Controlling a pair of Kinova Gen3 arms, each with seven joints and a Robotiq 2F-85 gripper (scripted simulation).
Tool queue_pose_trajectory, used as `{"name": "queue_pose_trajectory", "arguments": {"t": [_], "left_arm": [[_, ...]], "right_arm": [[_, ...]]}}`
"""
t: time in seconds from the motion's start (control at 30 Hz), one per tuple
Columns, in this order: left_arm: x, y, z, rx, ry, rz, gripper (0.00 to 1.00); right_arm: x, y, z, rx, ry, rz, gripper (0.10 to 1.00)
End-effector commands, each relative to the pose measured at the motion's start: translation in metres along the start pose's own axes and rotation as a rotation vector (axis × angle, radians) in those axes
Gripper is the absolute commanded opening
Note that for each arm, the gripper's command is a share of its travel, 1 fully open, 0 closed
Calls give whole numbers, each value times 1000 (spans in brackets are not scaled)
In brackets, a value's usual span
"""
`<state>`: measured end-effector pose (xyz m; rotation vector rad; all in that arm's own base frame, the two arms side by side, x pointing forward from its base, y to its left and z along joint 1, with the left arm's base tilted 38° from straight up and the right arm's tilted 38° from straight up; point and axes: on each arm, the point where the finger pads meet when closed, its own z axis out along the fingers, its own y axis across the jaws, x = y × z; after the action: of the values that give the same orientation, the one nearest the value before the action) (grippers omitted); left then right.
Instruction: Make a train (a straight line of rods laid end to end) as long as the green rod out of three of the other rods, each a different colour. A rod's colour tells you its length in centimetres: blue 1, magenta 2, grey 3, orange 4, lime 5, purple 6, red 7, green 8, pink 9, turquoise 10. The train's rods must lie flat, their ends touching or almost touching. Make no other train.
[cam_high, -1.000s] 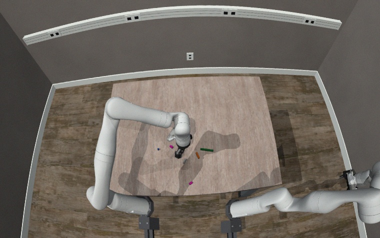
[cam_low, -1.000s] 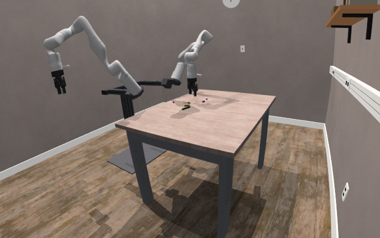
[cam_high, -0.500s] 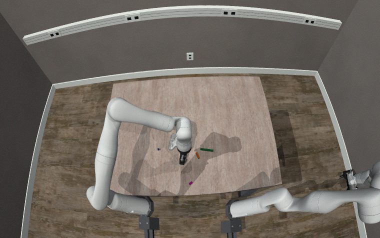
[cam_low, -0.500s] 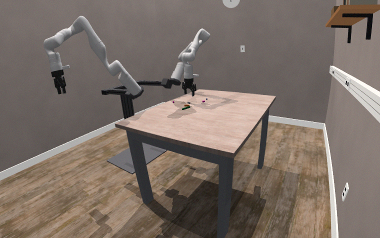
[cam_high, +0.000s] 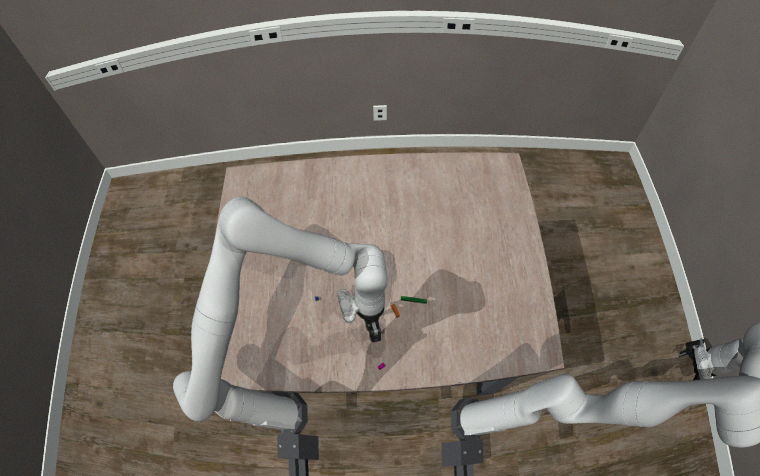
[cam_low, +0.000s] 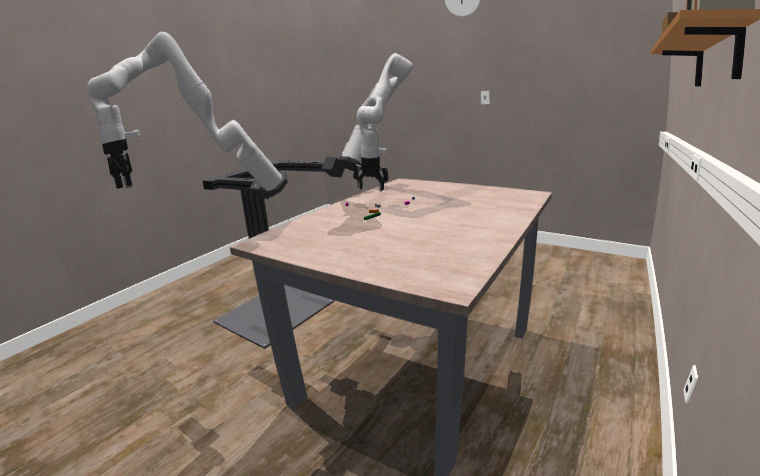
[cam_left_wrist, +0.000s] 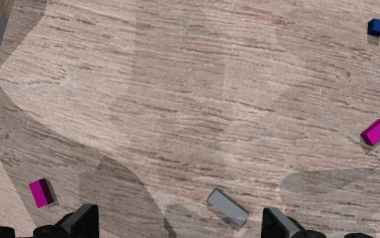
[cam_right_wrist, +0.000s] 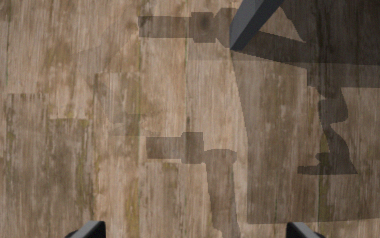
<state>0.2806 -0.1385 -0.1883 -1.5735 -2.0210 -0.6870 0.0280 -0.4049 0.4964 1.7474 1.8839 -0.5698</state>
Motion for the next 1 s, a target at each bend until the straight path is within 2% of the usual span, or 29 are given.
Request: {"name": "queue_pose_trajectory", "arguments": {"t": [0.0,0.5,0.57,0.97], "left_arm": [[1,-4,0,-6,-4,-65,1000],[10,-37,4,0,6,-693,1000],[10,-37,4,0,6,-693,1000],[15,-53,5,-8,-11,-1192,1000]], "right_arm": [[0,0,-1,-1,-1,0,1000],[0,0,-1,-1,-1,0,1000],[0,0,-1,-1,-1,0,1000],[0,0,-1,-1,-1,0,1000]]}}
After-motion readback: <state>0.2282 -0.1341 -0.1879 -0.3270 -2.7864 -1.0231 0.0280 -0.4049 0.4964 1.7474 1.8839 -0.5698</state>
